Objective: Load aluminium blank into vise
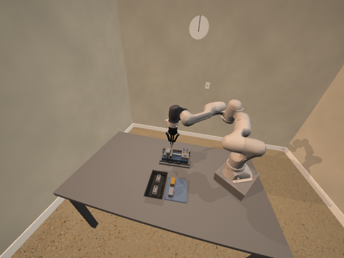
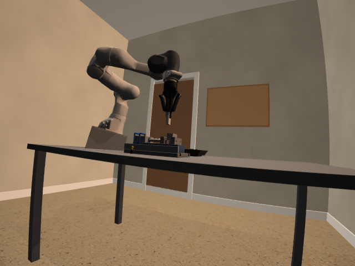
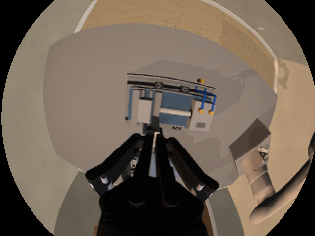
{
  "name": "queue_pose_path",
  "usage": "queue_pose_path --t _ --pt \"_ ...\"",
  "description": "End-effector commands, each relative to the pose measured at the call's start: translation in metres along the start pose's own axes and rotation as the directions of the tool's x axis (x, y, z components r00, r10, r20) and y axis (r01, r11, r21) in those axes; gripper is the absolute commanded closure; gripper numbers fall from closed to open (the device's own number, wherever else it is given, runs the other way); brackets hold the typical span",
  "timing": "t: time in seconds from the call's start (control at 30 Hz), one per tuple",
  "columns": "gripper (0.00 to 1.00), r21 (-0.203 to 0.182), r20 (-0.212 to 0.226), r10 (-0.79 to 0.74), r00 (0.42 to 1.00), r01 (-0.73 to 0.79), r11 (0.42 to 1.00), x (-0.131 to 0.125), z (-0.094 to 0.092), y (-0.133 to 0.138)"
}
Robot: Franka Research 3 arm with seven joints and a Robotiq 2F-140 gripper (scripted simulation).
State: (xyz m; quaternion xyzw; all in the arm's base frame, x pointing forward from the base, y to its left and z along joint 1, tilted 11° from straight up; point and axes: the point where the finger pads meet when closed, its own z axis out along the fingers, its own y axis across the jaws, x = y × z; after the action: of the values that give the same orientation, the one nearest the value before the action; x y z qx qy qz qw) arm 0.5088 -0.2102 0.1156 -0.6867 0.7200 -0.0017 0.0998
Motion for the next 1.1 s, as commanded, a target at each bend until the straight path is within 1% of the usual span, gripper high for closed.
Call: queue_pose_path --t 0.0,0.13,0.3,1.07 --pt "1.0 -0.012 0.001 -0.005 1.0 0.005 1.0 0.001 -0.004 0.004" --pt "1.0 -0.012 0.001 -0.005 1.0 0.005 1.0 0.001 -0.011 0.004" --pt "1.0 -0.012 0.001 -0.005 1.0 0.005 1.0 0.001 -0.015 0.004" --pt "1.0 -0.012 0.001 -0.005 1.0 0.005 1.0 0.001 -0.016 0.004"
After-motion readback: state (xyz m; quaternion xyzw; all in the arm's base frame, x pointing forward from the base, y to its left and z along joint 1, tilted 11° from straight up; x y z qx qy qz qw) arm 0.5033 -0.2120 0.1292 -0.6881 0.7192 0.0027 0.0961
